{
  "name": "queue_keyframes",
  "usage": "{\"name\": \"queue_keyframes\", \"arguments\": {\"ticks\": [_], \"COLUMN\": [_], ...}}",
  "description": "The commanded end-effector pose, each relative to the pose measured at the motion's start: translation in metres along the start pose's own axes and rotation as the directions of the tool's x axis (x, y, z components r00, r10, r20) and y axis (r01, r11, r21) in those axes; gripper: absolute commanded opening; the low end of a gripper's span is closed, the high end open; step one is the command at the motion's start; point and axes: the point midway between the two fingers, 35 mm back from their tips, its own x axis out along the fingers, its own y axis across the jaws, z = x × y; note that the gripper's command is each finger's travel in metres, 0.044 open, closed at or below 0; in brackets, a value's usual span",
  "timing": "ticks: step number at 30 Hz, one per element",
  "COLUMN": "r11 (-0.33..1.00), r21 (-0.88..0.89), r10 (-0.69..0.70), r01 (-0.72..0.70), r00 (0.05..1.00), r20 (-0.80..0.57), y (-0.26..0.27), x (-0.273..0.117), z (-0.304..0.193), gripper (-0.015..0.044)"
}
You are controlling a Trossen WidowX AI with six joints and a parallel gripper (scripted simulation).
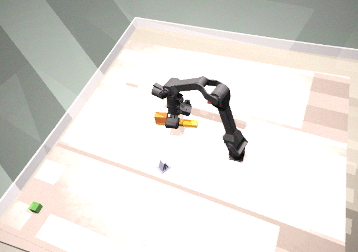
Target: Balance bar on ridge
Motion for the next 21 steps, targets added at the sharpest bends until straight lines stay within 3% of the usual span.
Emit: {"name": "queue_keyframes", "arguments": {"ticks": [1, 21], "r11": [1.000, 1.000], "r21": [0.001, 0.003], "r10": [0.003, 0.005], "r01": [-0.003, -0.005], "r00": [1.000, 1.000], "r20": [-0.004, -0.004], "y": [0.001, 0.002], "x": [-0.010, -0.061], "z": [-0.002, -0.003], "gripper": [0.0000, 0.0000]}}
